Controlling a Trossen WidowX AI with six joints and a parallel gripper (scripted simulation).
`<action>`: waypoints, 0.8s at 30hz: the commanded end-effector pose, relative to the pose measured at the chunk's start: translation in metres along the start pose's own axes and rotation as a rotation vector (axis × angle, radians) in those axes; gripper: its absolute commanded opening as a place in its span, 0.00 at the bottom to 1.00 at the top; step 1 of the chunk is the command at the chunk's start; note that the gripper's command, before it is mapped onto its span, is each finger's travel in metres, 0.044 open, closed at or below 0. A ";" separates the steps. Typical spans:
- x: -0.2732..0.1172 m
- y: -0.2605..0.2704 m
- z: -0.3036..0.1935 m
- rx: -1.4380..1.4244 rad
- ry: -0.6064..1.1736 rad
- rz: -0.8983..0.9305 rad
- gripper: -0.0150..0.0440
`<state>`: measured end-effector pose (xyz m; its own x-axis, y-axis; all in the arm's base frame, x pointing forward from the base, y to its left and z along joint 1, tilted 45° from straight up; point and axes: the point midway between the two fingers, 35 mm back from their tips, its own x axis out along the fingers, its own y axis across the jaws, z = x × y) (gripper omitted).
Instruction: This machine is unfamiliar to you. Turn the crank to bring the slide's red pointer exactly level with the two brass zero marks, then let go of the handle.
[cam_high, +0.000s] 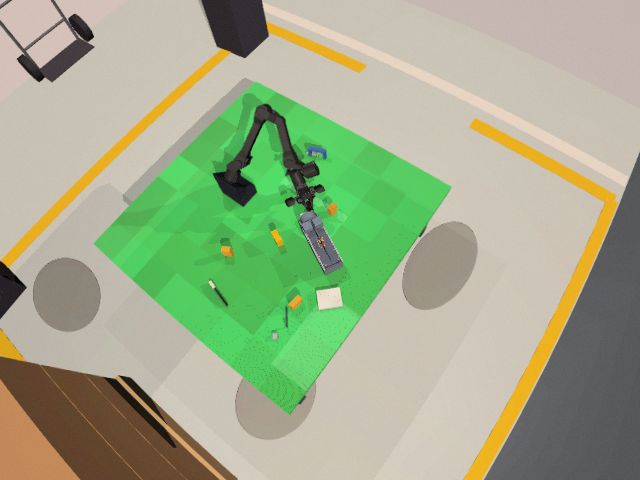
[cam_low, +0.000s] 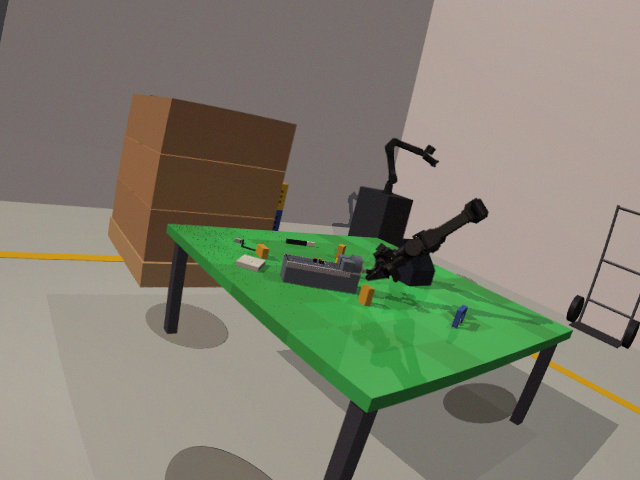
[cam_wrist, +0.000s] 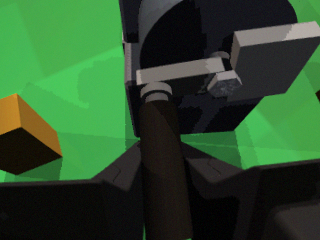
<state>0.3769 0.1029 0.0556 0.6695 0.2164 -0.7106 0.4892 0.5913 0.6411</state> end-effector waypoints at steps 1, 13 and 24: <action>0.007 -0.002 -0.007 -0.003 0.008 0.001 0.25; 0.015 -0.012 -0.015 -0.003 0.008 0.000 0.25; 0.017 -0.018 -0.017 -0.003 0.008 0.000 0.25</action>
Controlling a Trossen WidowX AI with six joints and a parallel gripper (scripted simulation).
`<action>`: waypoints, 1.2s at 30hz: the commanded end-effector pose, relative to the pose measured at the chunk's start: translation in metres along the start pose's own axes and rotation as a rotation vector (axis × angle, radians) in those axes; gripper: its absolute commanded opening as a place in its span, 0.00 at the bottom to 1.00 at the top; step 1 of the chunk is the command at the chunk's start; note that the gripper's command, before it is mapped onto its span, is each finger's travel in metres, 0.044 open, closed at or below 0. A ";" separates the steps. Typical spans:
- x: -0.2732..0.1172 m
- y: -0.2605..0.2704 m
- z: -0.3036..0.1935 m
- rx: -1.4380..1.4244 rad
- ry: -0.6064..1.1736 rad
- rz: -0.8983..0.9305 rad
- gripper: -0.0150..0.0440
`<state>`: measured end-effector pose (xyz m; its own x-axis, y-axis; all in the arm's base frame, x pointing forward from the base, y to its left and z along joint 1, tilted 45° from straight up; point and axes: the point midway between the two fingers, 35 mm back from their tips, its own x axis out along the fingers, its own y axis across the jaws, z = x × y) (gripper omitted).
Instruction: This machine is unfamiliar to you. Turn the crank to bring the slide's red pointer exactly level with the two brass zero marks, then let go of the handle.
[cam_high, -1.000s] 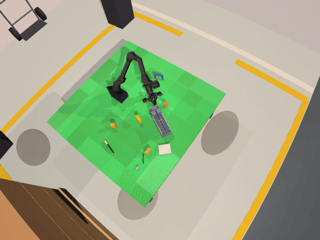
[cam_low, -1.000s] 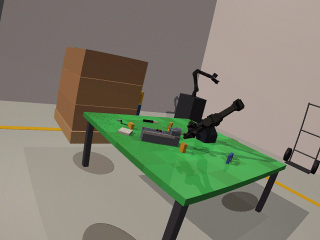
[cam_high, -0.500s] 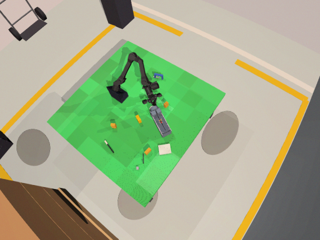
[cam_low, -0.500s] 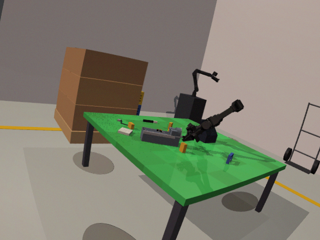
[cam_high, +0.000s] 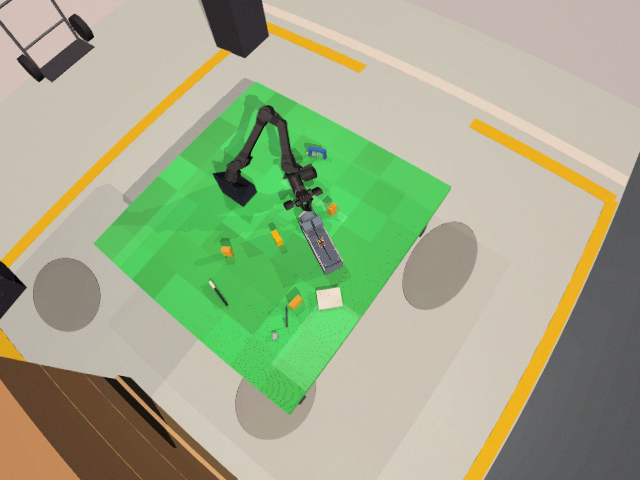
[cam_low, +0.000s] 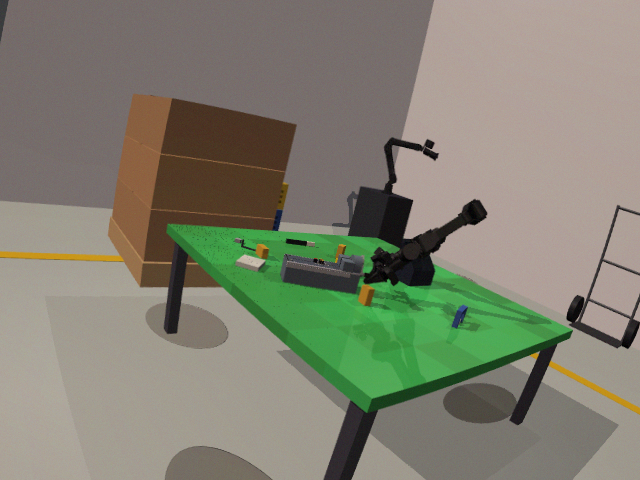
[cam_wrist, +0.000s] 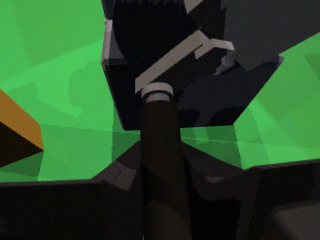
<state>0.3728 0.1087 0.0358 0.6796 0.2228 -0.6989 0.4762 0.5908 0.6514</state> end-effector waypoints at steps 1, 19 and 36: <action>0.005 -0.007 -0.004 0.001 0.012 -0.016 0.25; 0.006 -0.012 -0.006 0.001 0.012 -0.017 0.25; 0.006 -0.014 -0.006 0.001 0.013 -0.017 0.25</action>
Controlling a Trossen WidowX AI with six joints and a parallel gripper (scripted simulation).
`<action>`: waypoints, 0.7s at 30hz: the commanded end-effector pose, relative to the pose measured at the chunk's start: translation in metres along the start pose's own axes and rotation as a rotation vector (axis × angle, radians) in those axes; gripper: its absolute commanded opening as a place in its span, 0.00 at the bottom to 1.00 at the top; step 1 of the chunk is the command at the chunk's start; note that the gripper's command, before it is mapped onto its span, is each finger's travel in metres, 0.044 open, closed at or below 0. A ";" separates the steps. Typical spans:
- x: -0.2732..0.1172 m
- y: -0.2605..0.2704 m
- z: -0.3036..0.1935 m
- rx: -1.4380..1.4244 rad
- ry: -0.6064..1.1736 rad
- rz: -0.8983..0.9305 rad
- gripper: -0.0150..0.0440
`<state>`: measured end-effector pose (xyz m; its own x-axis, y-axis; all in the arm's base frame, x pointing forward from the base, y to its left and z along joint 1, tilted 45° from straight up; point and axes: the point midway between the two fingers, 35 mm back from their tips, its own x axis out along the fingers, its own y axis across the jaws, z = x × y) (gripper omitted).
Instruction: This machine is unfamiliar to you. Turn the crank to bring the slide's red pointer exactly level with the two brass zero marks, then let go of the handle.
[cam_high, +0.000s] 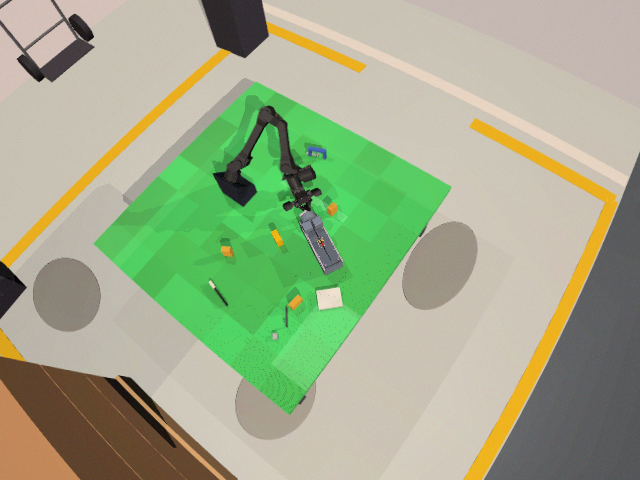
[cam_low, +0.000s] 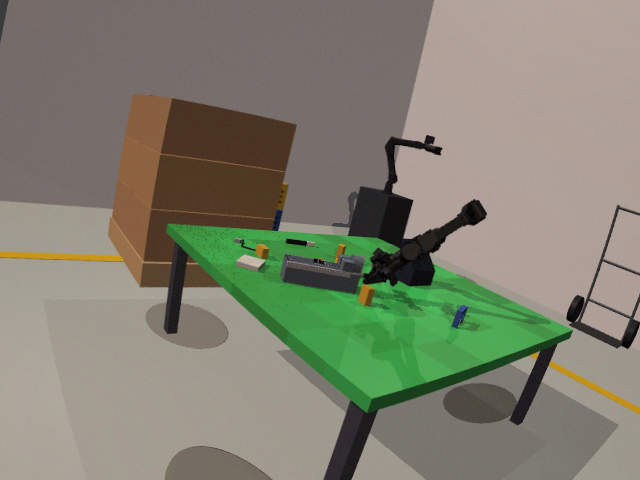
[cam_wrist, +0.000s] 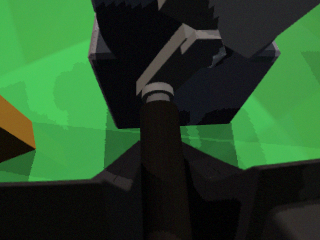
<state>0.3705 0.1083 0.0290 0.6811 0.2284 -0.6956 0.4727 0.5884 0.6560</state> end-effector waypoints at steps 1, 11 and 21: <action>0.003 -0.008 -0.003 0.000 0.010 -0.023 0.25; 0.004 -0.009 -0.003 0.000 0.010 -0.023 0.25; 0.004 -0.010 -0.004 0.000 0.010 -0.023 0.25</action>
